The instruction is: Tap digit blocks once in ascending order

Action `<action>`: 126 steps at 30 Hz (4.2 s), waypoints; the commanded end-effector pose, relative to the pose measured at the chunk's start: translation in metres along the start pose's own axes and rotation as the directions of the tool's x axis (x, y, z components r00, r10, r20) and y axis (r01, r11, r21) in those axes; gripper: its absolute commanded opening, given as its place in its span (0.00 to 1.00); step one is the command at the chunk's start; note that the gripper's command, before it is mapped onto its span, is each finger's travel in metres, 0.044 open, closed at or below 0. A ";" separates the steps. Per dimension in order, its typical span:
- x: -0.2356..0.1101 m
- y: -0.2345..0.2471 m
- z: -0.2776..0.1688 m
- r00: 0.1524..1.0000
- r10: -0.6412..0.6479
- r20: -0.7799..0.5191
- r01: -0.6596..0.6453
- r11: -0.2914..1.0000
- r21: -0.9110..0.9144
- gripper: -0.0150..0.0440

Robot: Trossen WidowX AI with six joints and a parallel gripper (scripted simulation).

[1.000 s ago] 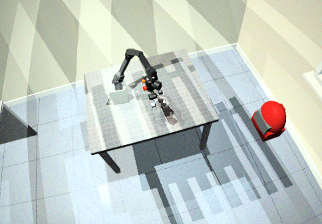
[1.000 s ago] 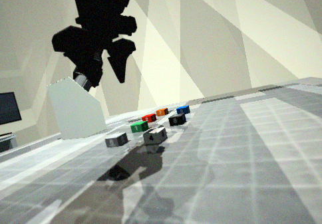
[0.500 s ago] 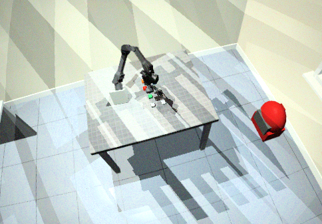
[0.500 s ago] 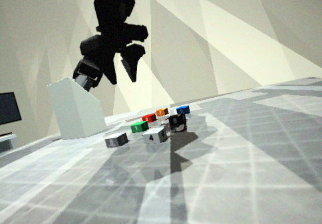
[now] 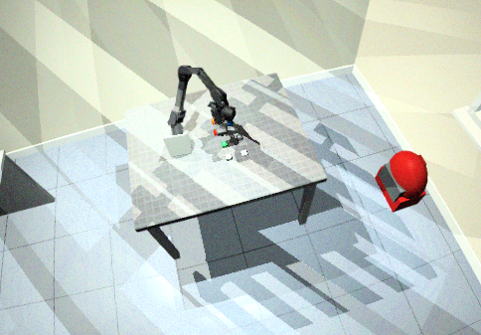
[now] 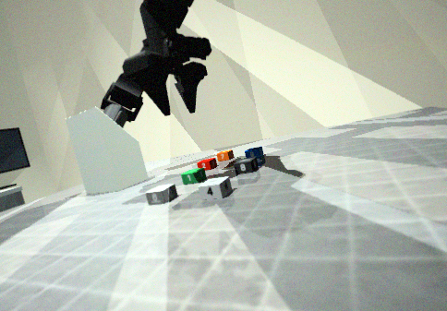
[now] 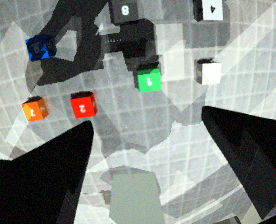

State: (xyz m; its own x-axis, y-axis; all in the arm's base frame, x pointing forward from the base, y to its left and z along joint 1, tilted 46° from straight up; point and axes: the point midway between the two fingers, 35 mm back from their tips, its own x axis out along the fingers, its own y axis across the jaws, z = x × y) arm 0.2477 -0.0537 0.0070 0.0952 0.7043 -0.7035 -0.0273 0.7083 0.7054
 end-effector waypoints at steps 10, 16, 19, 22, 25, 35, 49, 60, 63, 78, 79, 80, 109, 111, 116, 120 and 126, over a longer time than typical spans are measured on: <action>0.002 0.081 -0.020 1.000 0.012 -0.001 -0.012 1.000 -0.004 0.93; 0.002 0.081 -0.020 1.000 0.012 -0.001 -0.012 1.000 -0.004 0.93; 0.002 0.081 -0.020 1.000 0.012 -0.001 -0.012 1.000 -0.004 0.93; 0.002 0.081 -0.020 1.000 0.012 -0.001 -0.012 1.000 -0.004 0.93; 0.002 0.081 -0.020 1.000 0.012 -0.001 -0.012 1.000 -0.004 0.93; 0.000 0.181 -0.022 1.000 0.015 0.000 -0.015 1.000 -0.004 0.93; 0.000 0.181 -0.022 1.000 0.015 0.000 -0.015 1.000 -0.004 0.93; -0.003 0.168 0.017 1.000 0.011 0.006 -0.011 1.000 -0.002 0.93; -0.003 0.155 0.050 1.000 0.011 0.005 -0.011 1.000 -0.004 0.93; 0.000 0.136 0.085 1.000 0.014 0.003 -0.014 1.000 -0.007 0.93; 0.000 0.136 0.085 1.000 0.014 0.003 -0.014 1.000 -0.007 0.93; 0.000 0.136 0.085 1.000 0.014 0.003 -0.014 1.000 -0.007 0.93; 0.002 0.010 0.094 1.000 0.009 0.003 -0.009 1.000 -0.008 0.93; 0.002 0.010 0.094 1.000 0.009 0.003 -0.009 1.000 -0.008 0.93; 0.002 0.010 0.094 1.000 0.009 0.003 -0.009 1.000 -0.008 0.93; 0.002 0.010 0.094 1.000 0.009 0.003 -0.009 1.000 -0.008 0.93; -0.002 -0.058 0.104 1.000 -0.013 0.006 0.013 1.000 -0.023 0.93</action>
State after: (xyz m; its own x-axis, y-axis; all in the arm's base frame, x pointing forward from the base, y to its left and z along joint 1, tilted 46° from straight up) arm 0.3509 -0.0707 0.0024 0.0996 0.7042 -0.7030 -0.0589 0.7094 0.7023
